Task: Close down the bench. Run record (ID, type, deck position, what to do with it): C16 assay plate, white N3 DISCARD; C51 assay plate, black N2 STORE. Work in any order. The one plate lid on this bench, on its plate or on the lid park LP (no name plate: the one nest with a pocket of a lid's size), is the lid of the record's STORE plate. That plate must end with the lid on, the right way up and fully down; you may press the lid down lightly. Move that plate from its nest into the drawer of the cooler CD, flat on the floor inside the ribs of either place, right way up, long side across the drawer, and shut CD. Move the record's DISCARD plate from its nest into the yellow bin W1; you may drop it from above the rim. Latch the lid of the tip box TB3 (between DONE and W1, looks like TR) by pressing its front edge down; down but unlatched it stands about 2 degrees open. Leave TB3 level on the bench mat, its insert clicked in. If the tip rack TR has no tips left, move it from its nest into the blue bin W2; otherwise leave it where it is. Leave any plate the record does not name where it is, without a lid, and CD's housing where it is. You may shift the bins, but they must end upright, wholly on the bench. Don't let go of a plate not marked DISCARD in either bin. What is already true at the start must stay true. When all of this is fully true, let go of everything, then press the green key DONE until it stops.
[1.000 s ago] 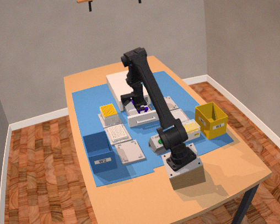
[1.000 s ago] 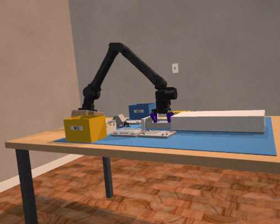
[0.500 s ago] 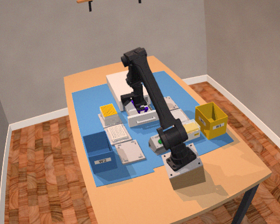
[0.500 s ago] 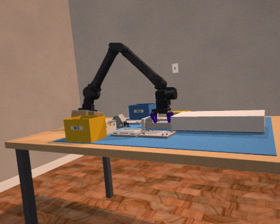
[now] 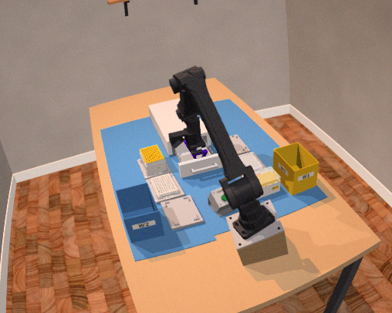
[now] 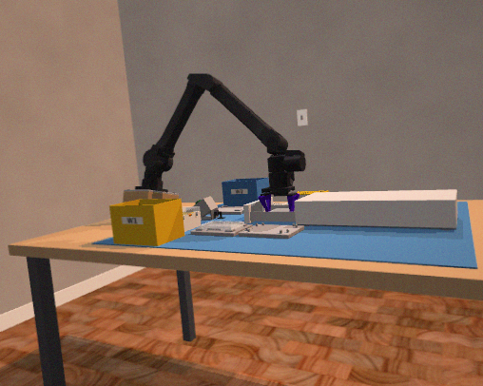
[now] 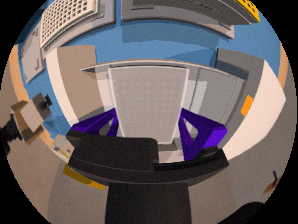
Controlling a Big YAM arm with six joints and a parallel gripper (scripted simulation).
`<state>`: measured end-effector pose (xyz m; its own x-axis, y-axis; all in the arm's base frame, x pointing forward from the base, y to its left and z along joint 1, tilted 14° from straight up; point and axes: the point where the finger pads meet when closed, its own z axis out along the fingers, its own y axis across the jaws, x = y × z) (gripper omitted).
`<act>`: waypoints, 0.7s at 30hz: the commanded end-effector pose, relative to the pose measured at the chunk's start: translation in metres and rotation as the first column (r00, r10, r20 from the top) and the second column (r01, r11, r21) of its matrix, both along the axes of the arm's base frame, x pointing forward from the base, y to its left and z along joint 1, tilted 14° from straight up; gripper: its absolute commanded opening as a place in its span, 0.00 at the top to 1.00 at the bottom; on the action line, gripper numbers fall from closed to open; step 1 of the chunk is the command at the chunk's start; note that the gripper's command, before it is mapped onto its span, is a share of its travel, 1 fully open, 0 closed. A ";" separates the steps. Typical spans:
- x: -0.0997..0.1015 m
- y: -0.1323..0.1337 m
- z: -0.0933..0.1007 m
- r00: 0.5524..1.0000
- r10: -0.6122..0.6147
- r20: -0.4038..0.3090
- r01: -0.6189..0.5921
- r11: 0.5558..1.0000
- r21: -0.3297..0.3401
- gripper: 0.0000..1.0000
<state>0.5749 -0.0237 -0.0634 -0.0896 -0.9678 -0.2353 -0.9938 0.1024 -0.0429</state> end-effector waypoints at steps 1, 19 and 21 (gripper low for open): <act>0.003 0.008 0.017 1.000 0.007 0.025 -0.007 1.000 0.000 1.00; 0.003 0.007 0.017 1.000 0.006 0.025 -0.006 1.000 0.000 1.00; 0.003 0.007 0.017 1.000 0.006 0.026 -0.006 1.000 0.000 1.00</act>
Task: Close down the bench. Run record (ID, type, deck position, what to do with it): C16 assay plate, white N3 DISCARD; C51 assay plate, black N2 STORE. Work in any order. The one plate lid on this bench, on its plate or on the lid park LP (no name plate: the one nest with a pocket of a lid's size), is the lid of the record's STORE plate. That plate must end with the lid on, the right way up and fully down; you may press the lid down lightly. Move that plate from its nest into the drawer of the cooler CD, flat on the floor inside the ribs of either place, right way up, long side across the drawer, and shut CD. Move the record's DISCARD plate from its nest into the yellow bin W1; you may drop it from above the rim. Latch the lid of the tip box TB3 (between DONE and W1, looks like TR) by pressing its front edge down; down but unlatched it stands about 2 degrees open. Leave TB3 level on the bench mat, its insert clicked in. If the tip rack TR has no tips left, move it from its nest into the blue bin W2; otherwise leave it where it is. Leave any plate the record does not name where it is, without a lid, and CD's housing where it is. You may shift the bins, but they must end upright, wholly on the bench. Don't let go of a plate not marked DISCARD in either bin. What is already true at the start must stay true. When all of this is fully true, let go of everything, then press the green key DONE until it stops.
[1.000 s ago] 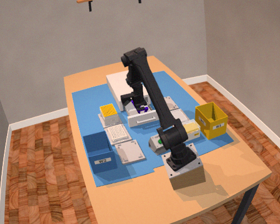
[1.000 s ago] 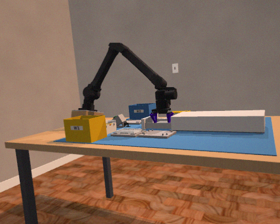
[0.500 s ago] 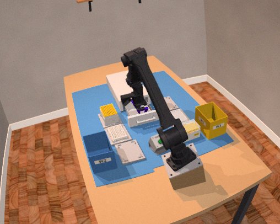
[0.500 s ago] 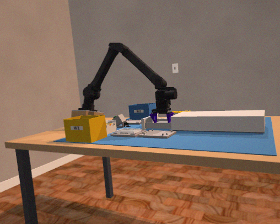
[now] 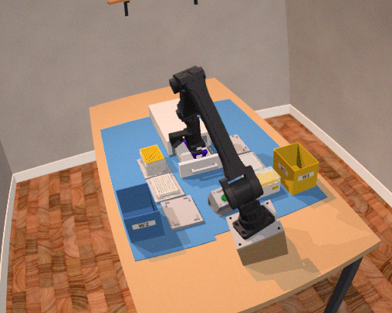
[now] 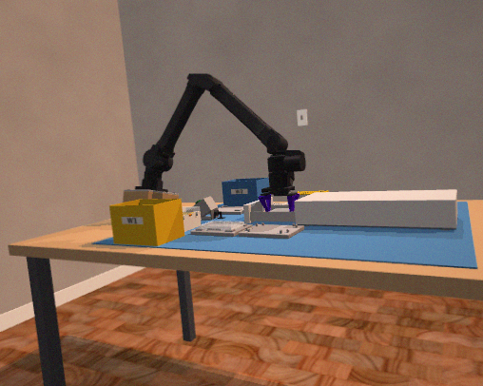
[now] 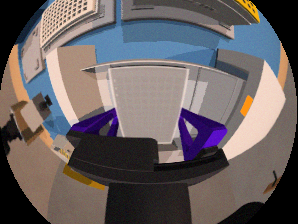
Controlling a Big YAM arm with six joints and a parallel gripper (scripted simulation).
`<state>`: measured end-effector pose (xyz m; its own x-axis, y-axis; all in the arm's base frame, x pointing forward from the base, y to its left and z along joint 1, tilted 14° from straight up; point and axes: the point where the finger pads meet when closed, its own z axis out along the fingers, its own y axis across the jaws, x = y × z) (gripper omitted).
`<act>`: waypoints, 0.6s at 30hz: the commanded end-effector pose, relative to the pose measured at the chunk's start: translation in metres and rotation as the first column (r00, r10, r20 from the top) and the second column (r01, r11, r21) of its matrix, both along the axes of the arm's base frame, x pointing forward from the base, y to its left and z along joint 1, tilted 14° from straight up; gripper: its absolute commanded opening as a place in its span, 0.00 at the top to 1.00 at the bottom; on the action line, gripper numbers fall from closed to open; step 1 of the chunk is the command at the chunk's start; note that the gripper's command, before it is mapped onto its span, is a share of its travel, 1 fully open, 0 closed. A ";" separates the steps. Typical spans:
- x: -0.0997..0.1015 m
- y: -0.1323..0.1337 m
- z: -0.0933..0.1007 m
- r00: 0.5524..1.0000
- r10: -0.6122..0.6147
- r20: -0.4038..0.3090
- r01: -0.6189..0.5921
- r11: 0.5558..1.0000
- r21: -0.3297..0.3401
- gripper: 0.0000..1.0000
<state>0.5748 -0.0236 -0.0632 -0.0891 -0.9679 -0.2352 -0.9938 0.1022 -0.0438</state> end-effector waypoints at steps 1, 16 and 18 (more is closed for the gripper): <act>0.003 0.007 0.017 1.000 0.005 0.026 -0.005 1.000 0.000 1.00; 0.002 0.006 0.017 1.000 0.005 0.026 -0.005 1.000 0.000 1.00; 0.002 0.006 0.017 1.000 0.005 0.026 -0.005 1.000 0.000 1.00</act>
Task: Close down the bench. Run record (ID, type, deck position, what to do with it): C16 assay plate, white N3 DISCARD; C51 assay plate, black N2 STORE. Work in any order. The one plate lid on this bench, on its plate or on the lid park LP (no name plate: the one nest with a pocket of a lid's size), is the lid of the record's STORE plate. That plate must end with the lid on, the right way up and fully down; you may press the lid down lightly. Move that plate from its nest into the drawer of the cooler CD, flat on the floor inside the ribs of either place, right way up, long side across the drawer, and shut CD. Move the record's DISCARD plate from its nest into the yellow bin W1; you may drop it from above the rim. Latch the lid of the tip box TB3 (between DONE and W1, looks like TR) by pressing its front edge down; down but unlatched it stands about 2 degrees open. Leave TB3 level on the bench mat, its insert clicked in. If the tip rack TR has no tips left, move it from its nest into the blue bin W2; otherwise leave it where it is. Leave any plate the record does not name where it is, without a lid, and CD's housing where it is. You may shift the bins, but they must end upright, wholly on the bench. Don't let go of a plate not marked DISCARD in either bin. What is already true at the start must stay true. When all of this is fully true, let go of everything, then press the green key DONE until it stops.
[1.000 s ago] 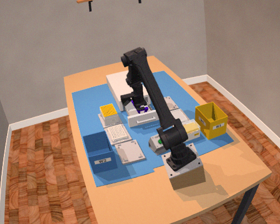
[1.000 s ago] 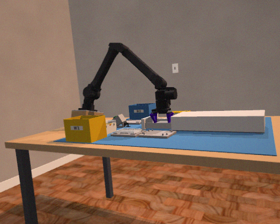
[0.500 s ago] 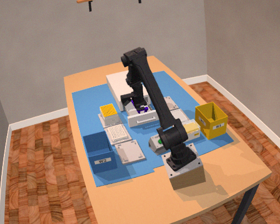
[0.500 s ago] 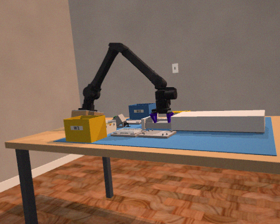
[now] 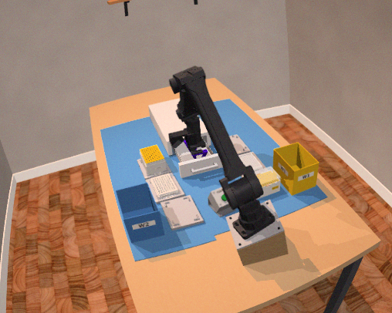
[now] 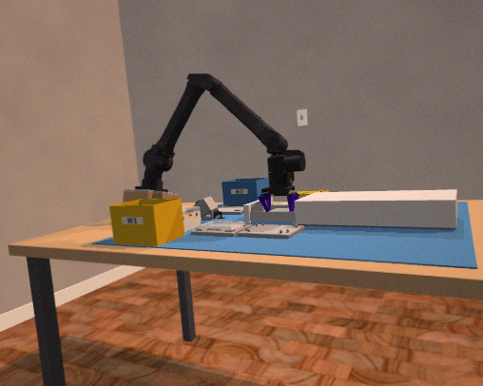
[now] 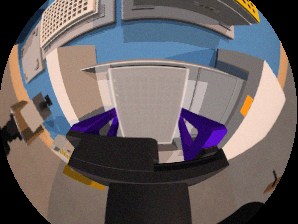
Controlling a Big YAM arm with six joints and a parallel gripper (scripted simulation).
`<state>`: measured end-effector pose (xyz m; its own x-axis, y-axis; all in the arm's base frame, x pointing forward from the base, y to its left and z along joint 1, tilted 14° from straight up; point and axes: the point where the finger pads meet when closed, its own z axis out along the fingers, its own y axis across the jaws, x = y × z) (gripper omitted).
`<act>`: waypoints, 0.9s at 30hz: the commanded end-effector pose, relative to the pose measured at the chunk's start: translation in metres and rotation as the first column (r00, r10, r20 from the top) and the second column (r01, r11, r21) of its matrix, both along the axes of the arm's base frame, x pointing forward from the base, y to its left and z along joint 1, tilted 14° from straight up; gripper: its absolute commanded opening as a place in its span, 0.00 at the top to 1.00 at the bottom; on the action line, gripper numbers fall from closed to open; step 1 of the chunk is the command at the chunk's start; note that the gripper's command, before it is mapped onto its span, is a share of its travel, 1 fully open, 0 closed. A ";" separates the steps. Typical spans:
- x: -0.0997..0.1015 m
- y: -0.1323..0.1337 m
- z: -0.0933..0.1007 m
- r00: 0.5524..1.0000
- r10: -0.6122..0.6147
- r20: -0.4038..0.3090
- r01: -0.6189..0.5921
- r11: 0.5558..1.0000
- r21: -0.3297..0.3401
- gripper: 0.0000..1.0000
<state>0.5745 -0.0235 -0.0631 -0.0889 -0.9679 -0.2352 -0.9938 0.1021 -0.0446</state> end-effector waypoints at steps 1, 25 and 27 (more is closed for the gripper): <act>0.003 0.005 0.017 1.000 0.005 0.026 -0.005 1.000 0.000 1.00; -0.003 0.004 0.009 1.000 0.004 0.005 -0.004 1.000 0.002 1.00; -0.003 0.003 0.009 1.000 0.004 0.004 -0.004 1.000 0.002 1.00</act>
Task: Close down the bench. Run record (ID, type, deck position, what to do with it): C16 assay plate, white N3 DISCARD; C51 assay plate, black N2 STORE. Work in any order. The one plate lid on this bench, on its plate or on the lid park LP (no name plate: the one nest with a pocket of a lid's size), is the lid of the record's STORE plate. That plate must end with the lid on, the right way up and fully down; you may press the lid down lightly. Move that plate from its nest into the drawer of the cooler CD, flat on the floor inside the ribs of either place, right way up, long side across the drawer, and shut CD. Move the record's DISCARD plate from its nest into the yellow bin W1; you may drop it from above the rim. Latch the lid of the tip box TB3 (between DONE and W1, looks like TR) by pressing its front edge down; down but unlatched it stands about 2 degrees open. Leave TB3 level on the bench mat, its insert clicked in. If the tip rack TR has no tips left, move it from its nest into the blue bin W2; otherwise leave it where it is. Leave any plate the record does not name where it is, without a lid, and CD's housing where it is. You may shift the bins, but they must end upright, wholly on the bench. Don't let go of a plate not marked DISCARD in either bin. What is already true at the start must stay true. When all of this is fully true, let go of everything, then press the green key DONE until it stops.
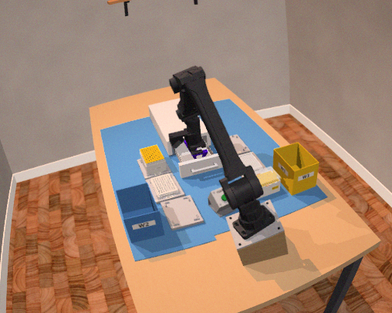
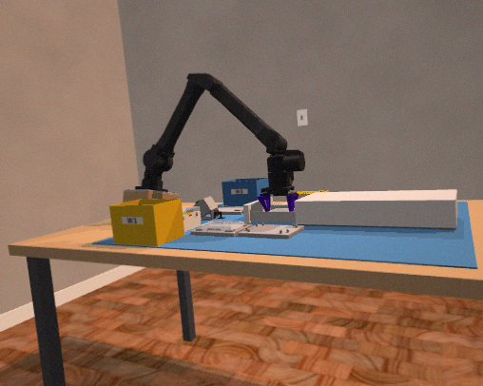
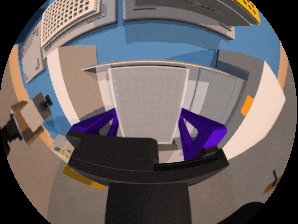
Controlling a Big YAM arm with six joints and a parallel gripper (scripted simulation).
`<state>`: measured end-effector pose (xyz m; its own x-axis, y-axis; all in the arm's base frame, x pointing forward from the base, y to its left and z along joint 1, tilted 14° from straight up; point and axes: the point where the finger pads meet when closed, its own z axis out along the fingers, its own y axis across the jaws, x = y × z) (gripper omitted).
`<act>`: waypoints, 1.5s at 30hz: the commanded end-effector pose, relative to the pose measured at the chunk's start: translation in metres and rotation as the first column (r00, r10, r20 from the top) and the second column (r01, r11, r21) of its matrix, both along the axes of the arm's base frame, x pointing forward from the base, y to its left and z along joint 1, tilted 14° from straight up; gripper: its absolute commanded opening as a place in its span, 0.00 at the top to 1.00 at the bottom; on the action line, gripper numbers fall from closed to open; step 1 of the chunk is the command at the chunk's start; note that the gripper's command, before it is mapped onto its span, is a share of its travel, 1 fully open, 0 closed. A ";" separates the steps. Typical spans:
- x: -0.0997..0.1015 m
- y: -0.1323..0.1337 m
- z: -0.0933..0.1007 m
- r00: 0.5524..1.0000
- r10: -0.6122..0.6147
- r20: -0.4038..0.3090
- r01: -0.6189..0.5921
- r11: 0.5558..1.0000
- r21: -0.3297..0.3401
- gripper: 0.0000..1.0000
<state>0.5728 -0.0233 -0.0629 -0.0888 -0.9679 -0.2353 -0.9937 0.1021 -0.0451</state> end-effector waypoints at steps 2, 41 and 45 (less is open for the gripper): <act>-0.001 0.003 0.008 1.000 0.004 0.003 -0.004 1.000 0.002 1.00; -0.003 -0.001 0.001 1.000 0.002 -0.009 -0.002 1.000 0.004 1.00; -0.004 -0.001 0.000 1.000 0.002 -0.012 -0.002 1.000 0.004 1.00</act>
